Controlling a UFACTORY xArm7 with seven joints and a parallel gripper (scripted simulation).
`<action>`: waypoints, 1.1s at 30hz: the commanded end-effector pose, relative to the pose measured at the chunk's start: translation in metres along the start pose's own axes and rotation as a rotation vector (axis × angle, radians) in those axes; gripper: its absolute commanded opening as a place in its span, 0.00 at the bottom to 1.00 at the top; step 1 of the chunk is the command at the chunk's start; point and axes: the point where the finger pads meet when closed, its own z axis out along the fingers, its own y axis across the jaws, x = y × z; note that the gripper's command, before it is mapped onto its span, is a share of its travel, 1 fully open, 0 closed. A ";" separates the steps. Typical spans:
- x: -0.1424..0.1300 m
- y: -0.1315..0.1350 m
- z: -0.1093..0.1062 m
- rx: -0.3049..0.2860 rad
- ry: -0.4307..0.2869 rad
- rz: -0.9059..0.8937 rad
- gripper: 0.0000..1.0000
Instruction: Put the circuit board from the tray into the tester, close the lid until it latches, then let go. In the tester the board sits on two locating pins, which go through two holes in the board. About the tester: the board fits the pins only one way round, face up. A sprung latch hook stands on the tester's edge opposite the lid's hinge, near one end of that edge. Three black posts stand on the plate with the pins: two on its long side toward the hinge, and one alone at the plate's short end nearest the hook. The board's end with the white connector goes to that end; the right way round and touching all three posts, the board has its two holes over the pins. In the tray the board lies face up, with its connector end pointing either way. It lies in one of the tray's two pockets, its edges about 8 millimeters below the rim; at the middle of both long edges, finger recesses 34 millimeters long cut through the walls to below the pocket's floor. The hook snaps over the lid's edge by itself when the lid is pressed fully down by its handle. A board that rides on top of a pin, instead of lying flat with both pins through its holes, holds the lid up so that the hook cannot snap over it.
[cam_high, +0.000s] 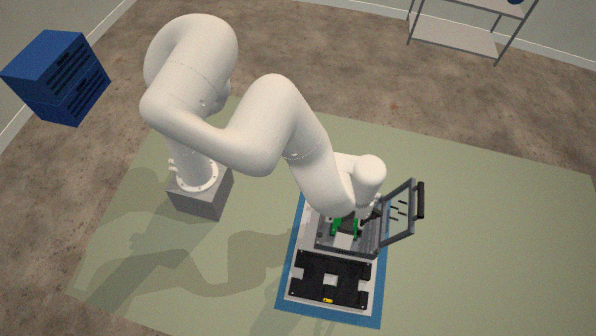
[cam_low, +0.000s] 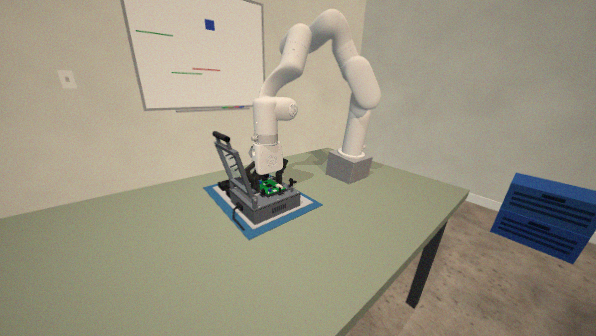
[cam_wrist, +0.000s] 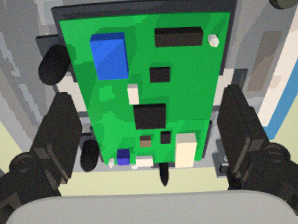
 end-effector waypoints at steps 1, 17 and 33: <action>0.000 -0.001 -0.001 0.004 0.001 0.000 1.00; 0.000 -0.001 -0.001 0.004 0.001 0.000 1.00; 0.000 -0.001 -0.007 0.004 0.001 0.000 1.00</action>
